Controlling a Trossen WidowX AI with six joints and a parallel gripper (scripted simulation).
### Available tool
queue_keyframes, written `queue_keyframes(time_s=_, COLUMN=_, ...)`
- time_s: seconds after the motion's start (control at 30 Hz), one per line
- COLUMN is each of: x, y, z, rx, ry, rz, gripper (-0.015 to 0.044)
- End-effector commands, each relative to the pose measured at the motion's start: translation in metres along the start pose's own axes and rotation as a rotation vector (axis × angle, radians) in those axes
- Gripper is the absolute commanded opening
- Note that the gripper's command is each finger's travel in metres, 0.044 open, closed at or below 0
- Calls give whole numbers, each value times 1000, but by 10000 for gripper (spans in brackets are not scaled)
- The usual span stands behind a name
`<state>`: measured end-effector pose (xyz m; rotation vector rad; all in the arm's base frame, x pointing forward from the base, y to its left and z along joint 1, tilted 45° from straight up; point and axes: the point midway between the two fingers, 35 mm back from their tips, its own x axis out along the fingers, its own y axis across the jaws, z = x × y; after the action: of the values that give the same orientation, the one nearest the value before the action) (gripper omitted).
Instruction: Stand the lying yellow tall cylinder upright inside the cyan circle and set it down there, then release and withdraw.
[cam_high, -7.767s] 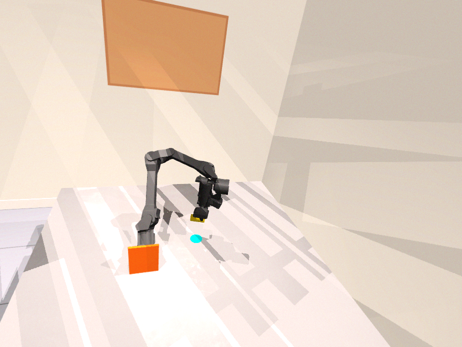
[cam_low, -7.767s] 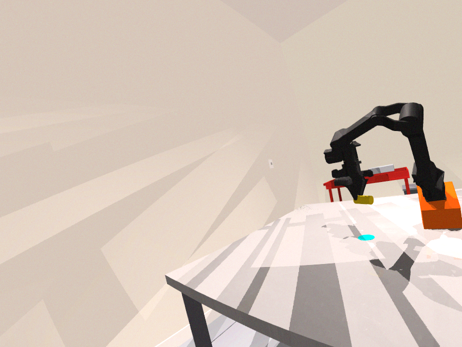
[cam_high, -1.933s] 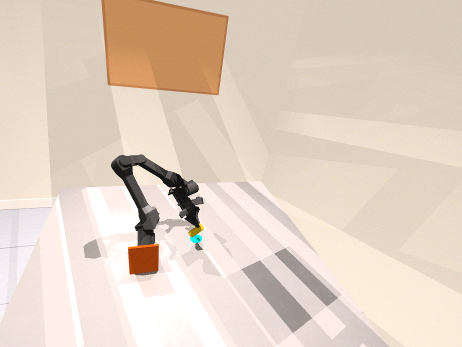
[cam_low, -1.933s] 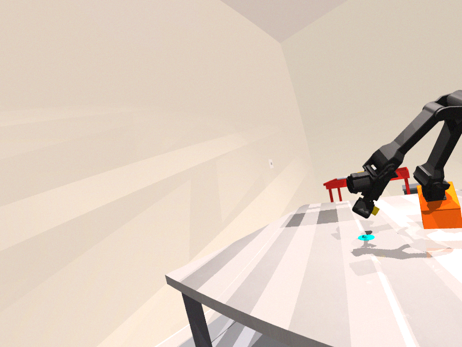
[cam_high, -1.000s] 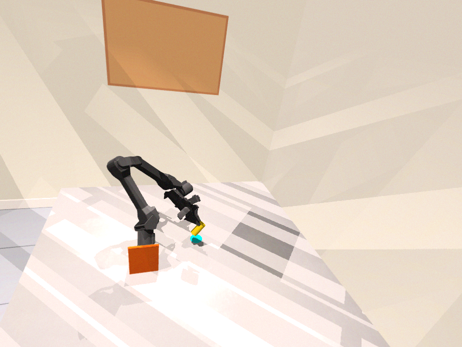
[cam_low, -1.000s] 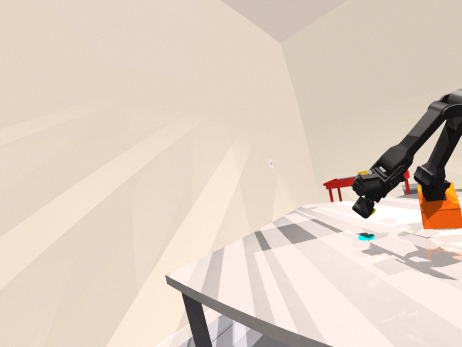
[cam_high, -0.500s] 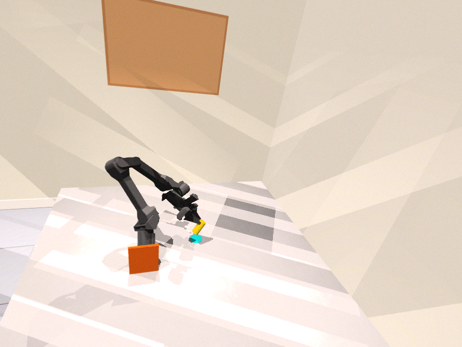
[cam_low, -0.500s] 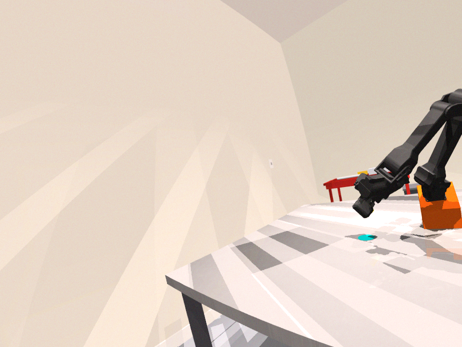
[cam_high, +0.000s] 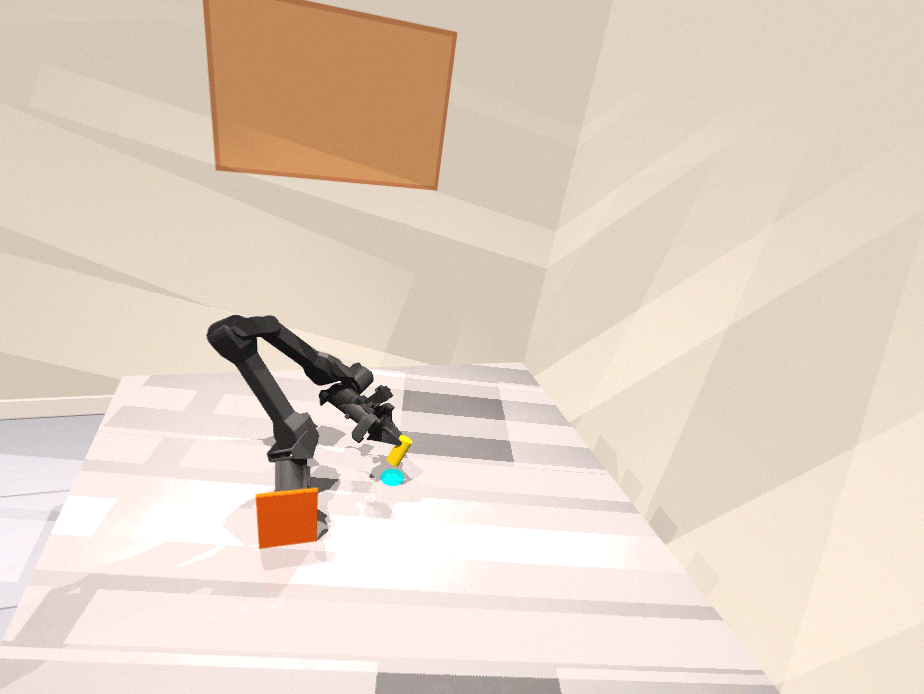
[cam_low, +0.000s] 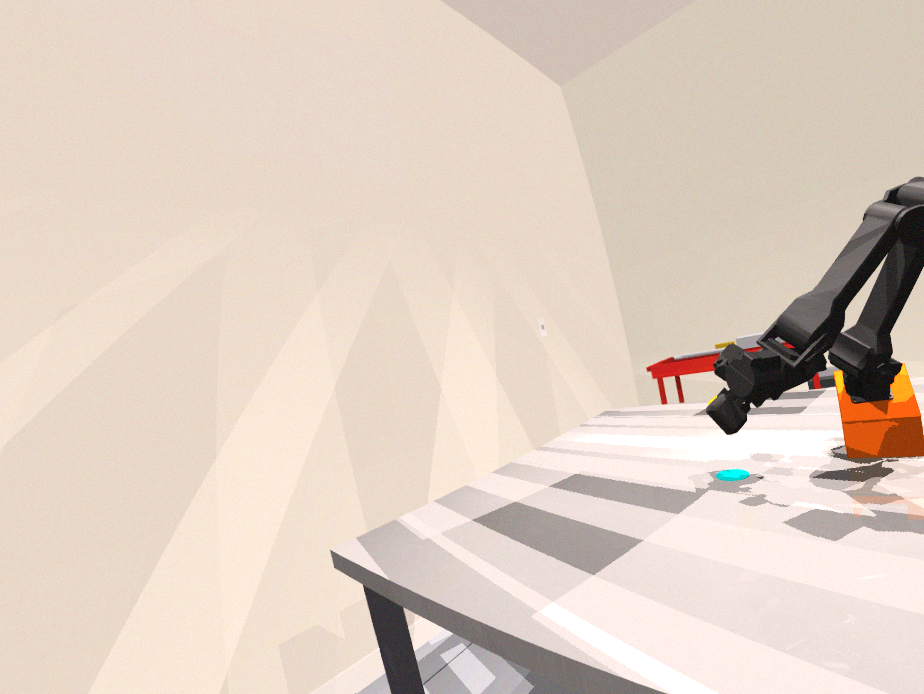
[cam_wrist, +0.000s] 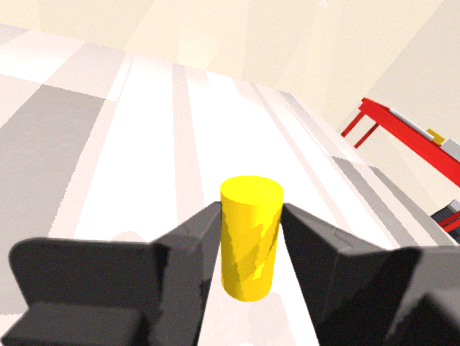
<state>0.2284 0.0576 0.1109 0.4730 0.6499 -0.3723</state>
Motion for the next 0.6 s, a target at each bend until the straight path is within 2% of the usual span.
queue_keyframes(time_s=0.0, x=-1, y=-1, z=0, rx=21, ry=-27, rz=8, gripper=105)
queue_keyframes(time_s=0.57, x=-8, y=2, z=4, rx=100, ry=-119, rz=57, gripper=105)
